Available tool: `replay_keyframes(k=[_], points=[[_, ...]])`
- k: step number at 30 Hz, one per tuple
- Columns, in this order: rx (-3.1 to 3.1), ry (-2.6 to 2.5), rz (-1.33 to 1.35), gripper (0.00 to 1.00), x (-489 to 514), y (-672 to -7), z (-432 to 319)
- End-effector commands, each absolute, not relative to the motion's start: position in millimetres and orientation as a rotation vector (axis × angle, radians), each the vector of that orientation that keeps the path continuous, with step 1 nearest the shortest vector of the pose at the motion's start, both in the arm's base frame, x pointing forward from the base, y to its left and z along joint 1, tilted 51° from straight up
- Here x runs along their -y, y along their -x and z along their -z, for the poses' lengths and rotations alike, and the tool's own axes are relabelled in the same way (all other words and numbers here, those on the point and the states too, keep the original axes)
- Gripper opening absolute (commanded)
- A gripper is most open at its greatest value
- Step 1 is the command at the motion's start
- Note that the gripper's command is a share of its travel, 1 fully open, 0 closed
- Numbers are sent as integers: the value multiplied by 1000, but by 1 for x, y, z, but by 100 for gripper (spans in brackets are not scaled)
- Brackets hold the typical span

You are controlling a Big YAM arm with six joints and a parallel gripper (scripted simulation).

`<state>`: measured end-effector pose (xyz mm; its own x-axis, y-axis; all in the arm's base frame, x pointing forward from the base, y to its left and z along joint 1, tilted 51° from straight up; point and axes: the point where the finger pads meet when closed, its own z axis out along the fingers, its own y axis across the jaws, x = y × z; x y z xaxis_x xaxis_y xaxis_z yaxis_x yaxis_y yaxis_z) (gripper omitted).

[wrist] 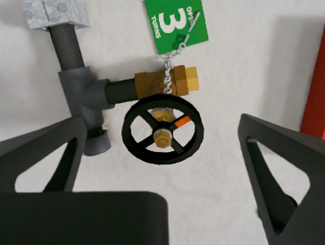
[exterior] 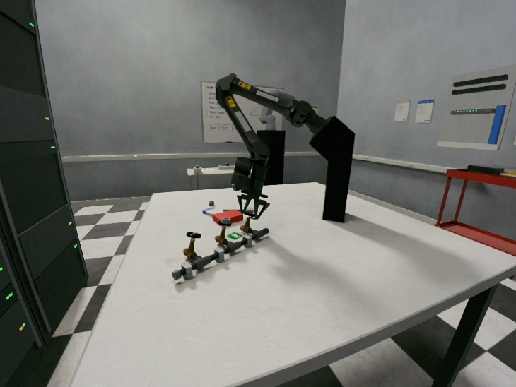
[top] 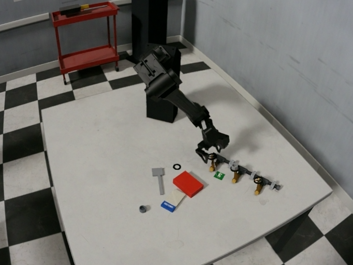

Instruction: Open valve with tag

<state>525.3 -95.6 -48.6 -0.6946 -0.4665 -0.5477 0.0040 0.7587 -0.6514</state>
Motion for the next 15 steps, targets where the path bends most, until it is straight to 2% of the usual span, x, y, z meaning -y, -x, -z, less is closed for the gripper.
replay_keyframes(k=[1, 7, 15], points=[[-2208, 356, 833, 100, 98, -524, 46], [-2206, 242, 778, 100, 98, -524, 46], [-2173, -171, 571, 100, 98, -522, 48]])
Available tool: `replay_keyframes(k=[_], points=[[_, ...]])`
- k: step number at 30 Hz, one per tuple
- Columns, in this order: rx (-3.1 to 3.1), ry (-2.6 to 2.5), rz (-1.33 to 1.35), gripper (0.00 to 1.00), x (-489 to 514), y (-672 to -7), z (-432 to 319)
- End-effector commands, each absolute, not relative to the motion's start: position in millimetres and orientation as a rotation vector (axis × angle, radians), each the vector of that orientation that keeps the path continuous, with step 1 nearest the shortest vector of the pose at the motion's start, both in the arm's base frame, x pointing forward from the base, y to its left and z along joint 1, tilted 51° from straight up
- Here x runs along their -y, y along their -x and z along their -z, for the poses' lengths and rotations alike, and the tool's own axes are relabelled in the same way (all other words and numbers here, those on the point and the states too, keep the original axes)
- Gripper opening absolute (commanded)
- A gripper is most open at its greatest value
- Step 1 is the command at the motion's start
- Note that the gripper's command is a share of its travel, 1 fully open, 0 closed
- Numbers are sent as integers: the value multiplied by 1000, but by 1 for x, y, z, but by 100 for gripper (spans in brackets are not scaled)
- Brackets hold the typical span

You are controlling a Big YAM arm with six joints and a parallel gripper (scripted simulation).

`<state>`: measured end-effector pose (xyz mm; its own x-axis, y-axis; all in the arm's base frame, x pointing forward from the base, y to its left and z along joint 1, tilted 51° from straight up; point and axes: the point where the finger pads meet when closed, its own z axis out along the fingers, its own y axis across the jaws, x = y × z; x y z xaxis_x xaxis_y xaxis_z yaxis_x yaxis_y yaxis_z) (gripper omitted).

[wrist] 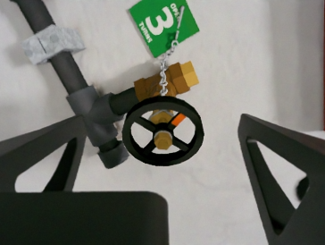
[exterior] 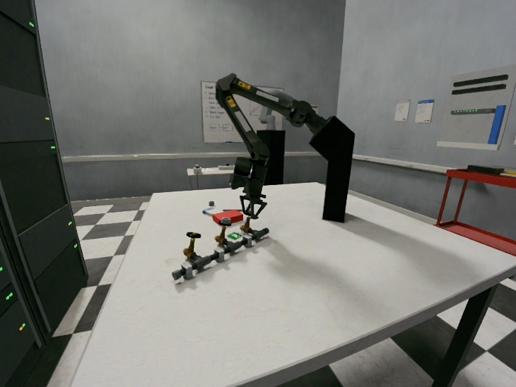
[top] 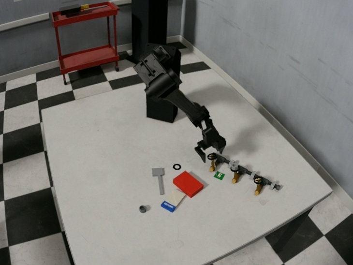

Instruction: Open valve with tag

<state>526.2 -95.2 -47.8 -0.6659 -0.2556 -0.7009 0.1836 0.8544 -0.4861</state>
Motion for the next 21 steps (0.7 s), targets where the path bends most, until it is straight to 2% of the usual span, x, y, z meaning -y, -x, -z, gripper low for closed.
replay_keyframes(k=[1, 5, 21], points=[[-2173, -171, 571, 100, 98, -522, 48], [-2095, -504, 392, 100, 98, -521, 49], [-1653, -1329, -130, 100, 99, -521, 49]])
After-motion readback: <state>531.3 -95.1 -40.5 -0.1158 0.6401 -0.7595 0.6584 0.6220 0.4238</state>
